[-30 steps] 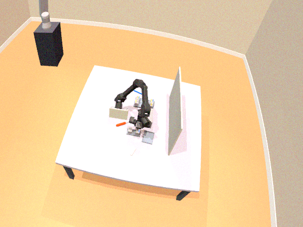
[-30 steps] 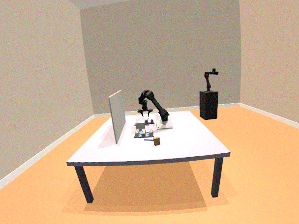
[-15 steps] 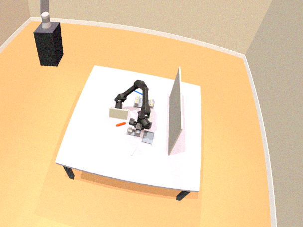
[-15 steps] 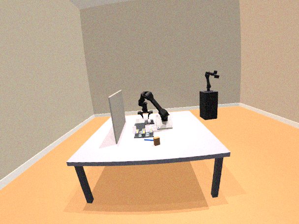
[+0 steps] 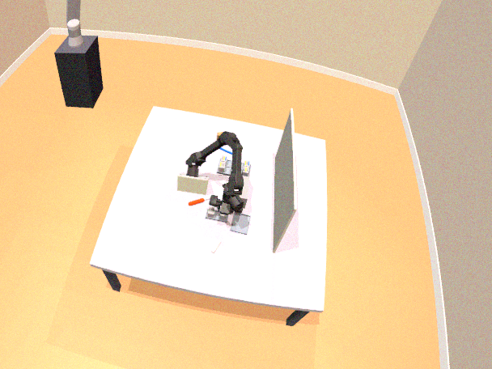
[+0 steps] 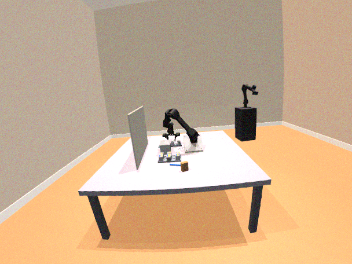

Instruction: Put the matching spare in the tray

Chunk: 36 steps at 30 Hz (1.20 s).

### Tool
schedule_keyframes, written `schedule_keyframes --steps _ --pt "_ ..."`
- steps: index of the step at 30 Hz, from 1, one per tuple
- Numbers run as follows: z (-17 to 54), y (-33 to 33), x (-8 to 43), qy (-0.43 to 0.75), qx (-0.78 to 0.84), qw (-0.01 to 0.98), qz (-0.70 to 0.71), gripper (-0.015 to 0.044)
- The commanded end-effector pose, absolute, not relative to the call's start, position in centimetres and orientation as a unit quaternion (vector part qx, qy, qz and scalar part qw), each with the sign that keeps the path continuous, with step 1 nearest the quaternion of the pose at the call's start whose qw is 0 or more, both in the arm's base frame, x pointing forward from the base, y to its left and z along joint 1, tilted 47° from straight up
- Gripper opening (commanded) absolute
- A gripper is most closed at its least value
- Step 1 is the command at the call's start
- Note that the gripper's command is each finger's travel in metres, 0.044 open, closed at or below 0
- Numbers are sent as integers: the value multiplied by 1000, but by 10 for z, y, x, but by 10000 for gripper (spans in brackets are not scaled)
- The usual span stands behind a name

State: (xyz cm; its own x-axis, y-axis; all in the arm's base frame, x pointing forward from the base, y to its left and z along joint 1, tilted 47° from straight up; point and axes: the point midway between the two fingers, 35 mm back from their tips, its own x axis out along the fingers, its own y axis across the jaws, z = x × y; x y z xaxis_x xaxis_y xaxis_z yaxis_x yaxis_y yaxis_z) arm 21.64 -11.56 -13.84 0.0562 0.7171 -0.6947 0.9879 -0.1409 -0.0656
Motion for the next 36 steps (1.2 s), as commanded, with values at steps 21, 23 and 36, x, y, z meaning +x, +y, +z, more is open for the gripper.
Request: schedule_keyframes --steps 21,23,36 --pt "-154 -95 215 618 691 221 -302 247" --pt "-154 -95 215 618 691 221 -302 195" --pt "-154 -95 215 618 691 221 -302 0"
